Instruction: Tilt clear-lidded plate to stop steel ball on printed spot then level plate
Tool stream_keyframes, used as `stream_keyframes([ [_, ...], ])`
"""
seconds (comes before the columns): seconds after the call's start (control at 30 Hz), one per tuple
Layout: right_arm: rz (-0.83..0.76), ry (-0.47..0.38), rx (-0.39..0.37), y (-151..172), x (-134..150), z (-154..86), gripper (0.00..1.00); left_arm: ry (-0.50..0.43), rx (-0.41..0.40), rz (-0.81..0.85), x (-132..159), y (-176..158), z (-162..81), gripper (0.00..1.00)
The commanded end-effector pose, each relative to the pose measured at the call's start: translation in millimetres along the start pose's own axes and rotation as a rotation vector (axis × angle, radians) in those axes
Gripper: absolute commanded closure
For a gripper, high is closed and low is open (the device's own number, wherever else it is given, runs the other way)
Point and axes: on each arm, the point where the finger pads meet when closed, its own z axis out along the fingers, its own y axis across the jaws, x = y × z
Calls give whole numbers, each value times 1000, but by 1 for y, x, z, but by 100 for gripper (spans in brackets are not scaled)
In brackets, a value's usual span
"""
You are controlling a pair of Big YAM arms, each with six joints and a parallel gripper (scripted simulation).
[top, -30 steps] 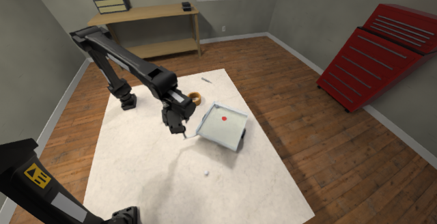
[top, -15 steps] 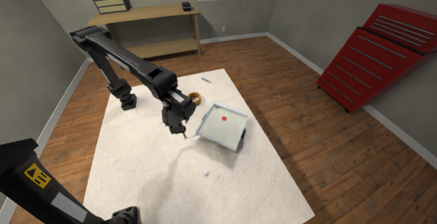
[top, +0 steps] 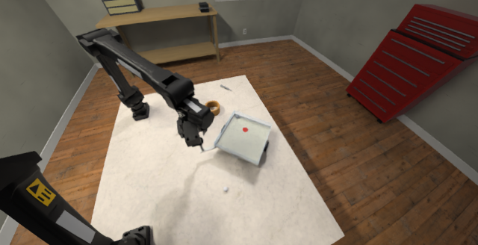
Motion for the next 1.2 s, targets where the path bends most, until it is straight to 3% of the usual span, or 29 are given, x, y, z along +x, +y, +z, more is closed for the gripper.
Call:
stream_keyframes([
  [0.0,13,-65,15,-8,-36,6,0,-10,-10,-2,-14,2,6,43],
  [1.17,13,-65,15,-8,-36,6,0,-2,-4,-1,-14,0,45,43],
])
